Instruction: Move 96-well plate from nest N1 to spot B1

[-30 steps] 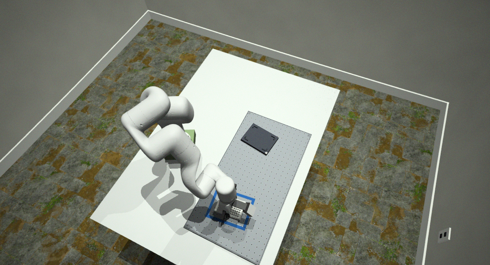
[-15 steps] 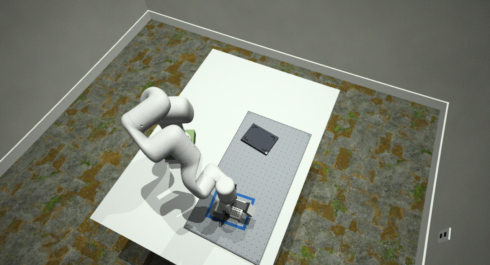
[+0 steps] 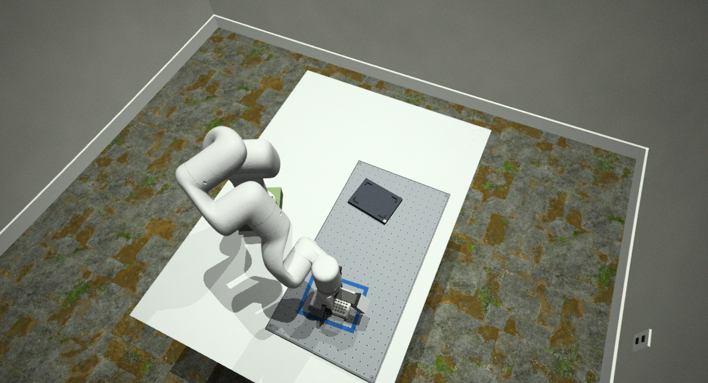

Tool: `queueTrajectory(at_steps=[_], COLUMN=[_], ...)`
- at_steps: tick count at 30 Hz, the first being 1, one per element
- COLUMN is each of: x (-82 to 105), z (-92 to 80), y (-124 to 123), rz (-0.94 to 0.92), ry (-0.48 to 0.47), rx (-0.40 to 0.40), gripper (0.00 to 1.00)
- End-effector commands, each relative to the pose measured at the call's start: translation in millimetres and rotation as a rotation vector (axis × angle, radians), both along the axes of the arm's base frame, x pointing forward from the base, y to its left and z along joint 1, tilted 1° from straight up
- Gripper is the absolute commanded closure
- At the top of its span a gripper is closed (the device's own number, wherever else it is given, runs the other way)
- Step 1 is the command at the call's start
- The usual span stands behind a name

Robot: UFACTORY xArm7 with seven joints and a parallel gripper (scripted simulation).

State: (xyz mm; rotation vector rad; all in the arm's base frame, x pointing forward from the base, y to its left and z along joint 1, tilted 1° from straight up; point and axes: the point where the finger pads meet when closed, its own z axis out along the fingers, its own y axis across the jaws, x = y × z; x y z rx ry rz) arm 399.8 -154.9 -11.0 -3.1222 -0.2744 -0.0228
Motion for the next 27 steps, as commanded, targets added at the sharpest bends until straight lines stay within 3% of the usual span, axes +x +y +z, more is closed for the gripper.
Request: queueTrajectory(at_steps=[1, 27], x=[1.4, 1.4], z=[0.3, -3.3], y=[-0.6, -0.6], rz=[0.0, 0.0], ry=[-0.003, -0.003], rx=[-0.002, -0.002], gripper=[1.0, 1.0])
